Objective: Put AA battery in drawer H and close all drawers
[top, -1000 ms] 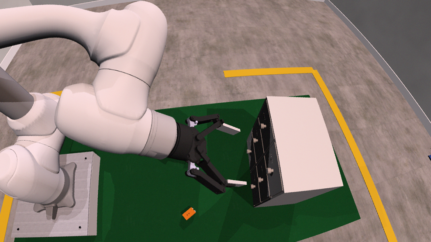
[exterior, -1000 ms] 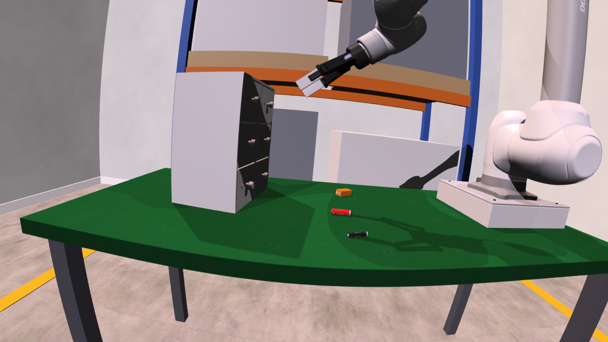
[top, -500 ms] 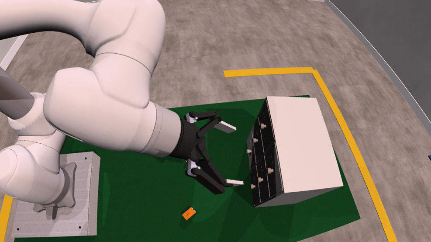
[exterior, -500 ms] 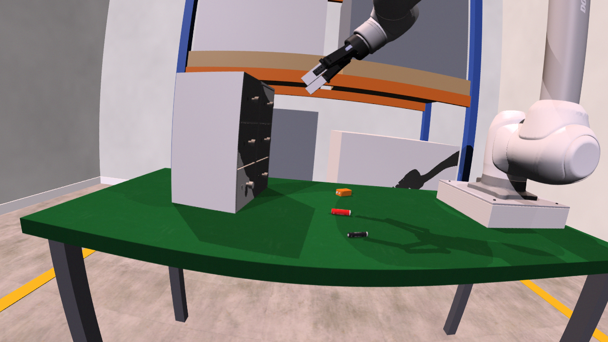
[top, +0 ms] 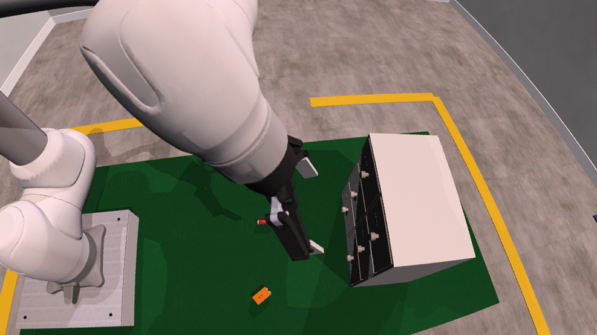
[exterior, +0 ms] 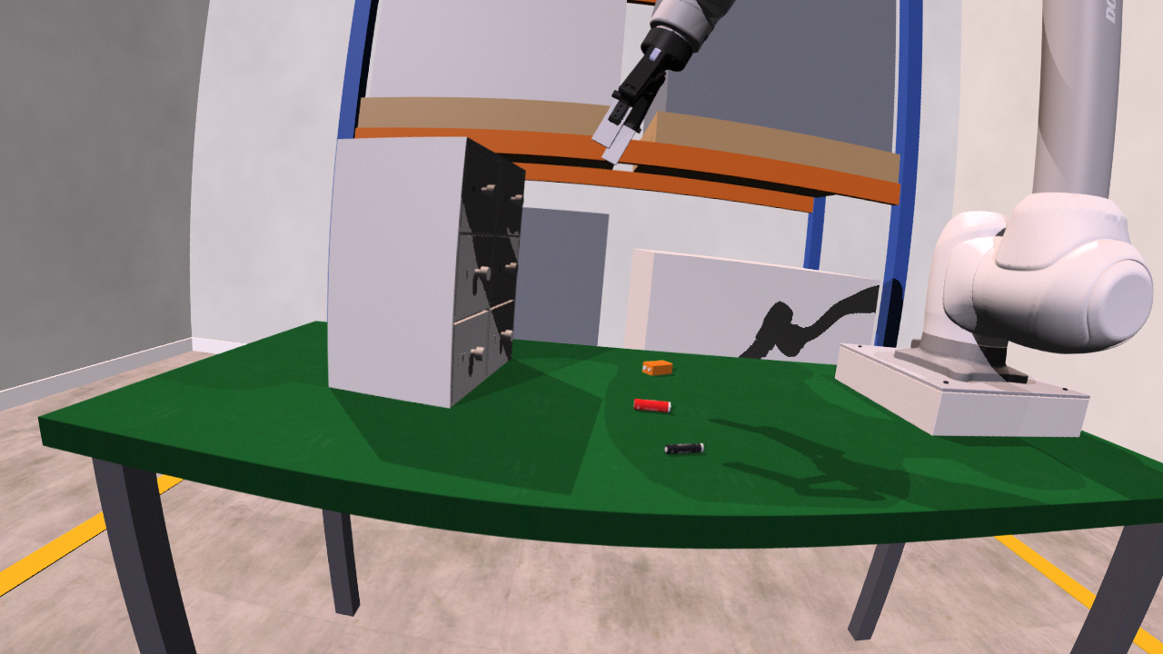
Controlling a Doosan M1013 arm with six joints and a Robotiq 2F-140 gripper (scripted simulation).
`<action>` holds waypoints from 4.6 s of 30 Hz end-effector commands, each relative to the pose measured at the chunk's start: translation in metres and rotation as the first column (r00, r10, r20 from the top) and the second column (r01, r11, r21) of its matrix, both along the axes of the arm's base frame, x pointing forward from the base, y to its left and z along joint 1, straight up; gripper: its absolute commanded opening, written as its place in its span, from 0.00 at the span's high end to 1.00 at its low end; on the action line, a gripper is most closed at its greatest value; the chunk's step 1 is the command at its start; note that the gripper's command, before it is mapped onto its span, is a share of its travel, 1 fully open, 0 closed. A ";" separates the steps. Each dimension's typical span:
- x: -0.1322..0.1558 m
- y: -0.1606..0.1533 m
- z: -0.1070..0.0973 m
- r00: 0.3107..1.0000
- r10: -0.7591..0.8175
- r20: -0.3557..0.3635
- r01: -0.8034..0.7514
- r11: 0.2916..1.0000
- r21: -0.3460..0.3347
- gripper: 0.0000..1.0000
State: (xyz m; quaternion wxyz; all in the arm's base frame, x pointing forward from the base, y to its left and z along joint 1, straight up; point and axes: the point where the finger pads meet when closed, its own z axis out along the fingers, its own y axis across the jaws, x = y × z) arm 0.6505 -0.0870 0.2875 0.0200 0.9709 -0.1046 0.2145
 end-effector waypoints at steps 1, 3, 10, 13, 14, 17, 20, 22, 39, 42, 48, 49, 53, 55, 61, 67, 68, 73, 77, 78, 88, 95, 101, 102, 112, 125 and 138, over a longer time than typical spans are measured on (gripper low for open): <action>-0.006 0.003 0.006 0.994 -0.002 -0.107 0.004 1.000 0.018 0.00; -0.009 0.004 0.009 0.989 -0.001 -0.146 0.005 1.000 0.027 0.00; -0.015 0.005 0.015 0.973 0.003 -0.231 0.008 0.999 0.045 0.00; -0.018 0.006 0.018 0.962 0.005 -0.274 0.010 0.998 0.054 0.00; -0.019 0.006 0.019 0.958 0.006 -0.287 0.011 0.998 0.057 0.00; -0.022 0.007 0.022 0.947 0.008 -0.321 0.013 0.998 0.065 0.00; -0.024 0.007 0.024 0.937 0.010 -0.348 0.015 0.997 0.071 0.00; -0.025 0.007 0.025 0.932 0.012 -0.363 0.016 0.997 0.074 0.00; -0.029 0.008 0.029 0.912 0.016 -0.409 0.020 0.996 0.084 0.00; -0.029 0.008 0.029 0.912 0.016 -0.410 0.020 0.996 0.084 0.00; -0.029 0.008 0.029 0.912 0.016 -0.410 0.020 0.996 0.084 0.00; -0.029 0.008 0.029 0.912 0.016 -0.410 0.020 0.996 0.084 0.00; -0.029 0.008 0.029 0.912 0.016 -0.410 0.020 0.996 0.084 0.00; -0.029 0.008 0.029 0.912 0.016 -0.410 0.020 0.996 0.084 0.00; -0.029 0.008 0.029 0.912 0.016 -0.410 0.020 0.996 0.084 0.00; -0.029 0.008 0.029 0.912 0.016 -0.410 0.020 0.996 0.084 0.00; -0.029 0.008 0.029 0.912 0.016 -0.410 0.020 0.996 0.084 0.00; -0.025 0.019 0.029 0.912 0.016 -0.410 0.020 0.996 0.084 0.00; -0.013 0.064 0.029 0.912 0.016 -0.410 0.020 0.996 0.084 0.00; -0.013 0.064 0.029 0.912 0.016 -0.410 0.020 0.996 0.084 0.00; 0.002 0.153 0.029 0.912 0.016 -0.410 0.020 0.996 0.084 0.00; 0.003 0.153 0.028 0.914 0.016 -0.404 0.020 0.996 0.083 0.00; 0.005 0.152 0.026 0.925 0.013 -0.379 0.018 0.997 0.077 0.00; 0.005 0.152 0.026 0.928 0.013 -0.372 0.017 0.997 0.076 0.00; 0.013 0.150 0.018 0.961 0.005 -0.278 0.010 0.998 0.055 0.00; 0.035 0.146 -0.004 1.000 -0.004 0.020 0.004 1.000 -0.009 0.00; 0.057 0.141 -0.025 0.952 0.006 0.306 0.016 0.997 -0.072 0.00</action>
